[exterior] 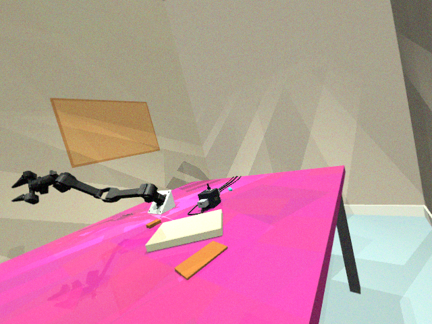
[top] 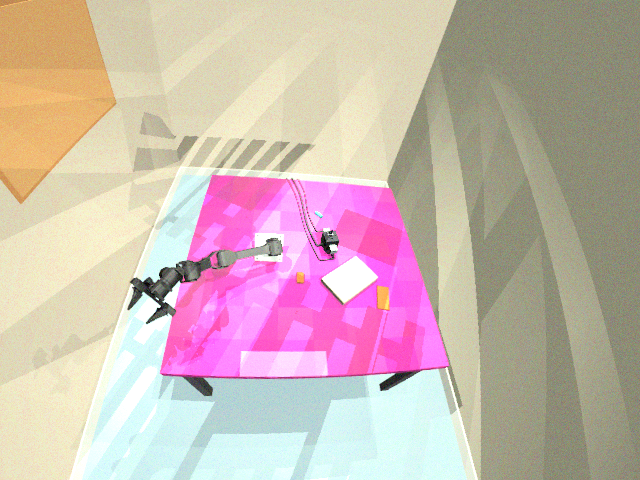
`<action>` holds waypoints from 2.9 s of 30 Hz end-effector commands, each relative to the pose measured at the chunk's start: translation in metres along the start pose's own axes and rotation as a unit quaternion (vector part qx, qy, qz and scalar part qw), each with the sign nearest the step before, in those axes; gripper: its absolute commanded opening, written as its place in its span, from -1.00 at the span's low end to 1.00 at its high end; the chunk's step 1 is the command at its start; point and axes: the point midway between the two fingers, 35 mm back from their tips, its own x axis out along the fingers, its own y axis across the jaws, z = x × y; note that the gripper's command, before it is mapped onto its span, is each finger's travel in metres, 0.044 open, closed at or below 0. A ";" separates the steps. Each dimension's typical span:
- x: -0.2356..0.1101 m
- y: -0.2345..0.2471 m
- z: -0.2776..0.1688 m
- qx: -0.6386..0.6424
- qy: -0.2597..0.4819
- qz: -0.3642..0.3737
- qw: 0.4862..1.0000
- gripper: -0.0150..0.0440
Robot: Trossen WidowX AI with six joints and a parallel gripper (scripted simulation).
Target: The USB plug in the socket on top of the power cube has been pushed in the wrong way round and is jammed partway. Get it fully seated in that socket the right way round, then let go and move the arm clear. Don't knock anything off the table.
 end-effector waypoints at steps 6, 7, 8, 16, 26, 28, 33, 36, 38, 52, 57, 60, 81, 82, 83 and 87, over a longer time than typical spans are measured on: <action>-0.018 -0.005 -0.103 -0.075 0.127 0.021 0.989 1.00; -0.021 -0.007 -0.116 -0.090 0.142 0.026 0.985 1.00; -0.026 -0.009 -0.130 -0.105 0.160 0.032 0.981 1.00; -0.094 -0.026 -0.278 -0.222 0.337 0.090 0.910 1.00; -0.228 -0.069 -0.427 -0.312 0.523 0.152 0.778 1.00; -0.262 -0.080 -0.450 -0.333 0.558 0.169 0.741 1.00; -0.350 -0.114 -0.493 -0.396 0.631 0.217 0.630 1.00; -0.406 -0.136 -0.510 -0.422 0.668 0.255 0.558 1.00; -0.444 -0.149 -0.517 -0.425 0.691 0.284 0.511 1.00; -0.708 -0.255 -0.470 -0.428 0.799 0.413 0.089 1.00; -0.790 -0.298 -0.411 -0.401 0.785 0.460 -0.106 1.00; -0.830 -0.324 -0.364 -0.372 0.756 0.486 -0.233 1.00; -0.871 -0.400 -0.135 -0.108 0.431 0.511 -0.736 1.00; -0.871 -0.400 -0.134 -0.108 0.431 0.511 -0.736 1.00; -0.871 -0.401 -0.134 -0.108 0.431 0.511 -0.736 1.00; -0.870 -0.404 -0.132 -0.108 0.431 0.511 -0.736 1.00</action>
